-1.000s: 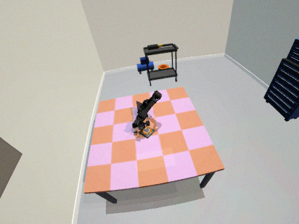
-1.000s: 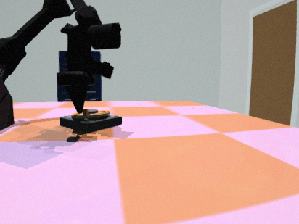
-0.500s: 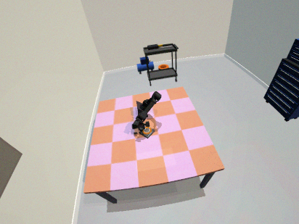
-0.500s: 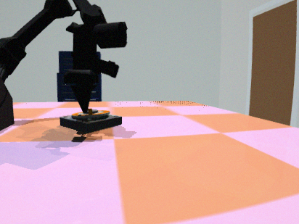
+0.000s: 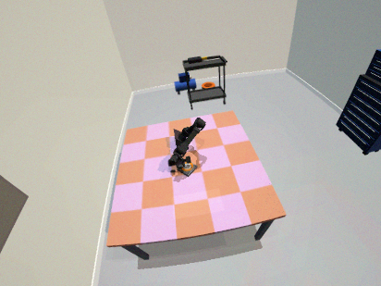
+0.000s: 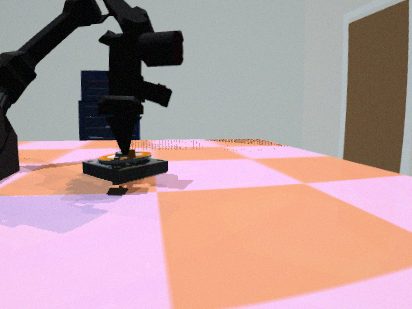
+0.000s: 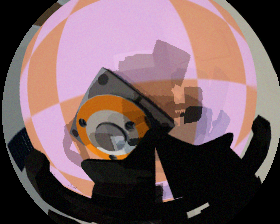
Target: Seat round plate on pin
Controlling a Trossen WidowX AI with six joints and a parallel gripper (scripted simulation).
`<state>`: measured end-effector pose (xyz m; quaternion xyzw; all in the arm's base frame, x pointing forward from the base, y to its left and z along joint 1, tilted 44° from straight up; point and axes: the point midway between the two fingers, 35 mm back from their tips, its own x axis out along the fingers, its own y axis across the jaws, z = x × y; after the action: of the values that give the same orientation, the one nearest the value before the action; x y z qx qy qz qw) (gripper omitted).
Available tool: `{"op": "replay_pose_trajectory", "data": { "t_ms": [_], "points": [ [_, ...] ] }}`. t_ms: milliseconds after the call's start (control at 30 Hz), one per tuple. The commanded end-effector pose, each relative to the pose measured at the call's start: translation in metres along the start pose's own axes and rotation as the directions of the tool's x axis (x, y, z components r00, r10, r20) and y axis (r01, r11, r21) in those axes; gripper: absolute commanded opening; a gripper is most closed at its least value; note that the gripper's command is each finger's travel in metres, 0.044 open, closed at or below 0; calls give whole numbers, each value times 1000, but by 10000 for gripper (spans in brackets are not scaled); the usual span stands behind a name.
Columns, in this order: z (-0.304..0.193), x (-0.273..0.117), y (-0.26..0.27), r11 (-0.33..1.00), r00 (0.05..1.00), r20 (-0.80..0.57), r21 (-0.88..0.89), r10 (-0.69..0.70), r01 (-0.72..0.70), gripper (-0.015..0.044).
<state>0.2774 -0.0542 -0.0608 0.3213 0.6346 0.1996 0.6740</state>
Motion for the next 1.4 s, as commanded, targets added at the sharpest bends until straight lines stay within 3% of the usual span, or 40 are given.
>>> {"op": "replay_pose_trajectory", "data": {
  "t_ms": [0, 600, 900, 1367],
  "points": [
    [8, 0, 2, 1000, 1000, 7, -6, 3, -2, 0],
    [19, 0, 6, 1000, 1000, 8, -7, 3, -3, 0],
    [11, -43, 6, 1000, 1000, 7, -6, 1, -1, 0],
    [10, -36, 6, 1000, 1000, 7, 5, 8, -8, 0]
  ]
}}
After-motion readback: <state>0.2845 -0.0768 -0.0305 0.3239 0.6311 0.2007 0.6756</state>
